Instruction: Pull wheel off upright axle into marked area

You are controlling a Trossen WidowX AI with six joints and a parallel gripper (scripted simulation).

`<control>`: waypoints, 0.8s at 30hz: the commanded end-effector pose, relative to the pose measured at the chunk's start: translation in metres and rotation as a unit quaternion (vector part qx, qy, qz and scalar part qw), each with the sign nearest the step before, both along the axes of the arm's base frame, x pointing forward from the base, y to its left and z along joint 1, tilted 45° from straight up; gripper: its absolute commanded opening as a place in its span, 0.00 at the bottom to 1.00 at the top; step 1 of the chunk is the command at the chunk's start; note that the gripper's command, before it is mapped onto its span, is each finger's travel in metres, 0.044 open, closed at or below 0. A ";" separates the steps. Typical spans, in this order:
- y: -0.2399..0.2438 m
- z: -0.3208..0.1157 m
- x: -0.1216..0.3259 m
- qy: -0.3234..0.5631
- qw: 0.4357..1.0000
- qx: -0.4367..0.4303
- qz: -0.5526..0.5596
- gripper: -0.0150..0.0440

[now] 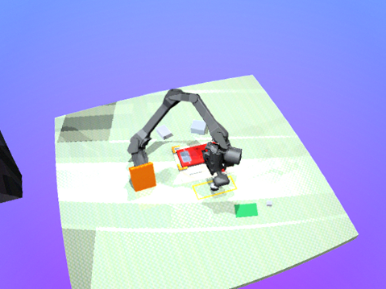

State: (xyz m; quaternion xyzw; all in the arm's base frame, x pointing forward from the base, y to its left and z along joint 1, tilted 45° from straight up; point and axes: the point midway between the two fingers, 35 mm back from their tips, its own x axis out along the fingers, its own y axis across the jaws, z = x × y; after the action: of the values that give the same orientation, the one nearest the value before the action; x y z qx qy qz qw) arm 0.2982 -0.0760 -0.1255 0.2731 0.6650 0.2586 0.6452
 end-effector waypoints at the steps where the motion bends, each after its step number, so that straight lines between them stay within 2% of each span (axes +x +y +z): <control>1: -0.013 0.013 0.001 -0.004 1.000 -0.003 0.001 0.76; 2: -0.013 0.013 0.001 -0.004 1.000 -0.003 0.001 0.76; 4: -0.011 0.013 -0.003 -0.006 1.000 -0.004 -0.004 0.85; 7: -0.018 0.037 -0.031 -0.004 1.000 -0.005 -0.003 0.99; 8: -0.019 0.045 -0.042 -0.004 1.000 -0.005 -0.002 1.00; 12: -0.019 0.070 -0.077 -0.002 1.000 -0.003 0.000 1.00; 24: -0.019 0.072 -0.079 -0.002 1.000 -0.003 0.000 1.00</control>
State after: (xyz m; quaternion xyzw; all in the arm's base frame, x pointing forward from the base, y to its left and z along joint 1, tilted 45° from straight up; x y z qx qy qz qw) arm 0.2217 -0.0949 -0.0548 0.2721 0.6642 0.2562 0.6474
